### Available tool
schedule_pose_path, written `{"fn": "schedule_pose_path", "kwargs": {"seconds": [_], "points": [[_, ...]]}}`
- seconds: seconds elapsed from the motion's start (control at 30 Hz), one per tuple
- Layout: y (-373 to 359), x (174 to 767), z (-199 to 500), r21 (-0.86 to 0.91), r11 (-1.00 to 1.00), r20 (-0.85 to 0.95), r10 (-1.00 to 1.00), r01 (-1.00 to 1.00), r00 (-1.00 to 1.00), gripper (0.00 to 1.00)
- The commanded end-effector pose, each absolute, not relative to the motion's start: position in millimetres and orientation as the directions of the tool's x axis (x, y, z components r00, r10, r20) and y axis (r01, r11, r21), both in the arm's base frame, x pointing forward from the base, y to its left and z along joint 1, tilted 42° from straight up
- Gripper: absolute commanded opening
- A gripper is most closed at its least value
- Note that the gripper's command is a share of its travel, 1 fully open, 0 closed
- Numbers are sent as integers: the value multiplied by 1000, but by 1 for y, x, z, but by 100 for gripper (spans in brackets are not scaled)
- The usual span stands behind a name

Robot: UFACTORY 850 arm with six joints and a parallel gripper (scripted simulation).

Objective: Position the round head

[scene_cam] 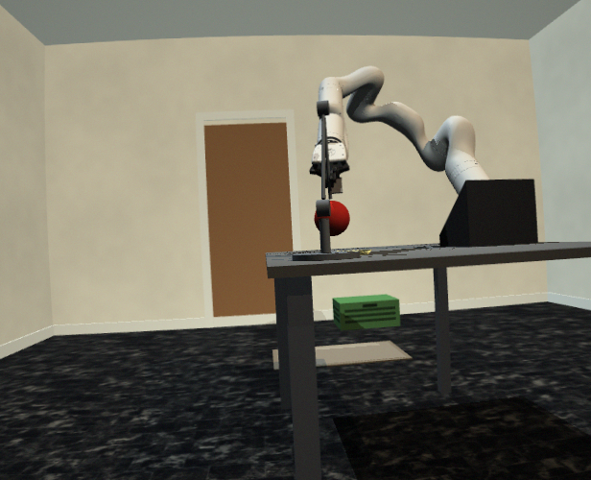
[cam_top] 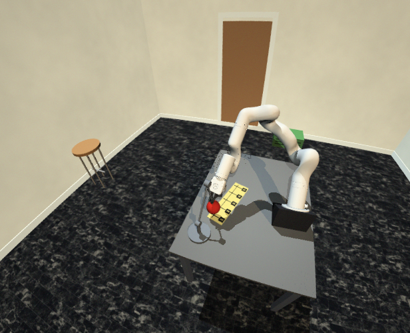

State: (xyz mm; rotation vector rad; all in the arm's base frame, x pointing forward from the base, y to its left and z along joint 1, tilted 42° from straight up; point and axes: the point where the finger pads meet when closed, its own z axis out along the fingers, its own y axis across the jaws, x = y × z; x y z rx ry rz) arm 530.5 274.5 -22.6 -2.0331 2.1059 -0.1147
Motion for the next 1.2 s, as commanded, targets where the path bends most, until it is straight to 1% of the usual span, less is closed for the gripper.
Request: {"fn": "schedule_pose_path", "kwargs": {"seconds": [0.0,0.03,0.5,1.17], "points": [[270,529,-23,-226,56,-153,-988,-972,-21,0],[270,529,-23,-225,55,-149,-989,-973,-22,100],[273,530,-22,-204,47,-97,-995,-978,-27,100],[273,530,-22,-206,48,-98,-995,-977,-28,100]]}}
